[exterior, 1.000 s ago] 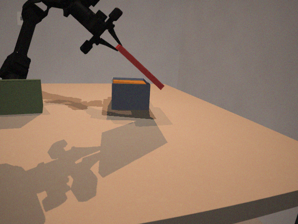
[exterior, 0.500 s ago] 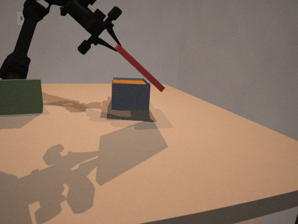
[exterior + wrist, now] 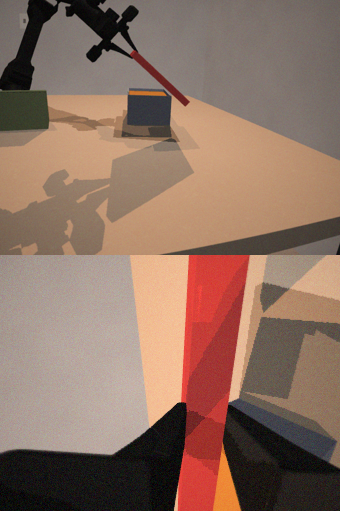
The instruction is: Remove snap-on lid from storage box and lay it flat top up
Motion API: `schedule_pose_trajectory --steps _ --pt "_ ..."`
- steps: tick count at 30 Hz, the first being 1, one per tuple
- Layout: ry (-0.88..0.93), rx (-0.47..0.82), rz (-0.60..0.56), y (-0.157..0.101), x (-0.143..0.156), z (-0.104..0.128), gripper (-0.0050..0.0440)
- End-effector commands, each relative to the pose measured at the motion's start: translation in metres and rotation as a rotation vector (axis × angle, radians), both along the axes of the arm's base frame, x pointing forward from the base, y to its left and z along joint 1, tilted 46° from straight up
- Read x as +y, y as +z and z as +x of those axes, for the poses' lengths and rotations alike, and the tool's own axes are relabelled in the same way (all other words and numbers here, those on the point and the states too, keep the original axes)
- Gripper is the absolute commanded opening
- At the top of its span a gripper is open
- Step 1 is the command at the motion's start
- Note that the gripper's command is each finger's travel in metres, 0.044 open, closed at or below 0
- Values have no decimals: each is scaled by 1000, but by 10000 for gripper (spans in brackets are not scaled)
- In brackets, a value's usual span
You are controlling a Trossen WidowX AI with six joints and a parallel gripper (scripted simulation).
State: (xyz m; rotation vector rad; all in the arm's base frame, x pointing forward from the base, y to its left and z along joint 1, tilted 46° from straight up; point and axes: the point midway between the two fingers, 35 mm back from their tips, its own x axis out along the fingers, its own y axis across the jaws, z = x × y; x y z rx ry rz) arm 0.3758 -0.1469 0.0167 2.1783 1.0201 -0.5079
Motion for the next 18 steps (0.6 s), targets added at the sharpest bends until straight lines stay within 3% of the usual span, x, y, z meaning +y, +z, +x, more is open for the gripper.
schedule_pose_trajectory --steps 1,18 --pt "-3 -11 -1 -4 -11 1 -50" --pt "-3 -11 -1 -27 -35 -4 -50"
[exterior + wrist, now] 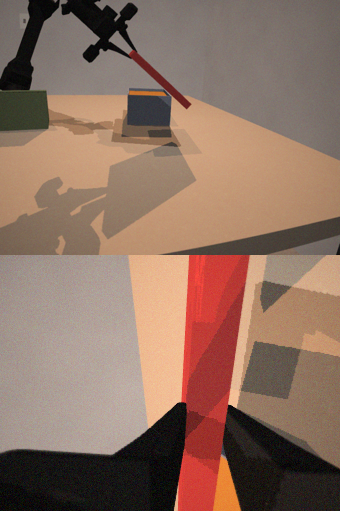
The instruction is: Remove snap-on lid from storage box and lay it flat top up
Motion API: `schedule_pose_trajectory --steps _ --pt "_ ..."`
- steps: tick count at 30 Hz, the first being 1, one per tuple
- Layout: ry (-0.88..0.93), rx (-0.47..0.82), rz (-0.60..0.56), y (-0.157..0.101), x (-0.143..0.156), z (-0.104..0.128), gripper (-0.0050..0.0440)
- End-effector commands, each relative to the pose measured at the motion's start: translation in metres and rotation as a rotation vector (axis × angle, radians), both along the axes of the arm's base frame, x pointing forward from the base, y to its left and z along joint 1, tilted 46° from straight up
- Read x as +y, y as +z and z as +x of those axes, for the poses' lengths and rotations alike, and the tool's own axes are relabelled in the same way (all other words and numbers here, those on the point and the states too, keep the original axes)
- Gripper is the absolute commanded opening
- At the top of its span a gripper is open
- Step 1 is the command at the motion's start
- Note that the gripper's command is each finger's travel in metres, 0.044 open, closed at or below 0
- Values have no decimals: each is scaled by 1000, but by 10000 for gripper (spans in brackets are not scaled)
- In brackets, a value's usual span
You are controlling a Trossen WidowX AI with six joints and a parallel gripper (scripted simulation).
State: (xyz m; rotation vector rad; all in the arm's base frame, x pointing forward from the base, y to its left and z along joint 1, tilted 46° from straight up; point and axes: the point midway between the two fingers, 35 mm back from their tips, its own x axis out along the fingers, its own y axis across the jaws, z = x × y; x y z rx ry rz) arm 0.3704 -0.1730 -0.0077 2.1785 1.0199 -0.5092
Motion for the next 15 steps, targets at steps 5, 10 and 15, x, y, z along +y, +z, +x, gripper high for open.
schedule_pose_trajectory --steps 5,10,15 --pt "-2 -12 -1 -10 -16 0 -50" --pt "-2 -12 -1 -14 -21 -1 -50" --pt "-2 -12 -1 -23 -31 -3 -50"
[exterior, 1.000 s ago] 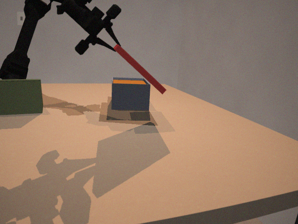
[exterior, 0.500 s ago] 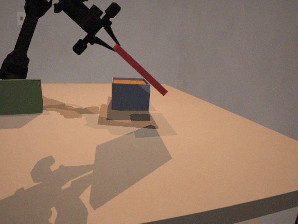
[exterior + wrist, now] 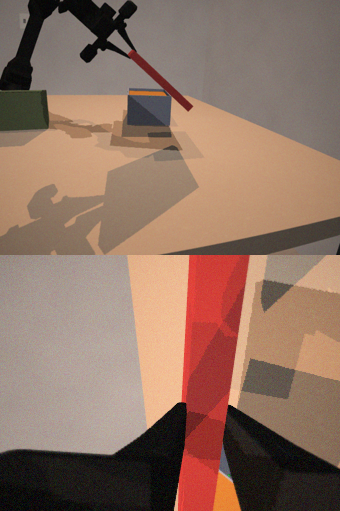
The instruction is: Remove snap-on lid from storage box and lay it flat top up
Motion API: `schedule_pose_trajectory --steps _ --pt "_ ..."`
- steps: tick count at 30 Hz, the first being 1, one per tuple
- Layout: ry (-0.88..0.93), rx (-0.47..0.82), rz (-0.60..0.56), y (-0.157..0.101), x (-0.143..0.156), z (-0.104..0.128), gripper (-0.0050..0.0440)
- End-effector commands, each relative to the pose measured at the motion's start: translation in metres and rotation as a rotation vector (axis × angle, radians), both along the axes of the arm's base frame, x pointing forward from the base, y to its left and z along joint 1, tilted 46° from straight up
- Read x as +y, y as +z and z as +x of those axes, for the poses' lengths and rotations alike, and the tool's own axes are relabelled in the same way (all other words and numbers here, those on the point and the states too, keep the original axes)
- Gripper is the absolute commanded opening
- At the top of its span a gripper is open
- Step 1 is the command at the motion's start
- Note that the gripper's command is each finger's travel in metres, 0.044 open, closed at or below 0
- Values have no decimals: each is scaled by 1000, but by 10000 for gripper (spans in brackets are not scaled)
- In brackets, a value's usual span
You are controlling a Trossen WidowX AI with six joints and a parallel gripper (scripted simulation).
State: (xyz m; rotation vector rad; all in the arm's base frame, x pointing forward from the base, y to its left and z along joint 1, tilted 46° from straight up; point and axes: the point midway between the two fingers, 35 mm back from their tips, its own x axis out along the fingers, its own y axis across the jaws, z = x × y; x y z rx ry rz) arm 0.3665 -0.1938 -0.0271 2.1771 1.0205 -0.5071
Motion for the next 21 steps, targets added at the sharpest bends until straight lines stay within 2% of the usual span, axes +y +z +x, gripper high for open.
schedule_pose_trajectory --steps 1,21 --pt "-4 -11 0 -5 -11 0 -50" --pt "-4 -11 0 -32 -40 -6 -50"
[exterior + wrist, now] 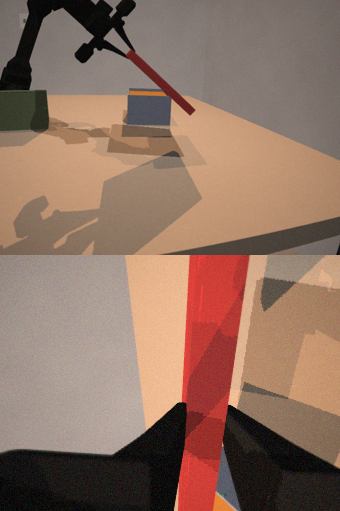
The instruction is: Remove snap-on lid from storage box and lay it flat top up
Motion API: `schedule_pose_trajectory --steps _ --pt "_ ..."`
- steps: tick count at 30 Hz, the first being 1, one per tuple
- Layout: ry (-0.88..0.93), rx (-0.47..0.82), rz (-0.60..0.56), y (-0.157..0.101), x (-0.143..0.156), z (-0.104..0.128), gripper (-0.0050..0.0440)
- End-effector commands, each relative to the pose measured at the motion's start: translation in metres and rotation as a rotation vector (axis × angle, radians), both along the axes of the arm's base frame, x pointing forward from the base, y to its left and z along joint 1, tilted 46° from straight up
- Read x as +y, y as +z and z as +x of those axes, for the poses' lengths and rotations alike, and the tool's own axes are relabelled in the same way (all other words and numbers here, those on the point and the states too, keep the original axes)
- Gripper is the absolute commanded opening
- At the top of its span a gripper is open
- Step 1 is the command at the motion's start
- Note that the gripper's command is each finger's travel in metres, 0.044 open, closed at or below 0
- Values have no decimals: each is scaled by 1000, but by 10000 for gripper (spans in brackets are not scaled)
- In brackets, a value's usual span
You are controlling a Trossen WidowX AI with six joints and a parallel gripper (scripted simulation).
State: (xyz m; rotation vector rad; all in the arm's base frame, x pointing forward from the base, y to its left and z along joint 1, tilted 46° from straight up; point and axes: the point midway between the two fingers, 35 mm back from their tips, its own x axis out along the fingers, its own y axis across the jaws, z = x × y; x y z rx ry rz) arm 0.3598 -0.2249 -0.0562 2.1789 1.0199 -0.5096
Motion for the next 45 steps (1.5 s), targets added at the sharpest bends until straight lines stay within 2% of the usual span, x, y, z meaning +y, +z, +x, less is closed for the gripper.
schedule_pose_trajectory --steps 1,23,45 --pt "-2 -13 -1 -5 -10 1 -50" --pt "-2 -13 -1 -34 -41 -6 -50" --pt "-2 -13 -1 -44 -24 -10 -50"
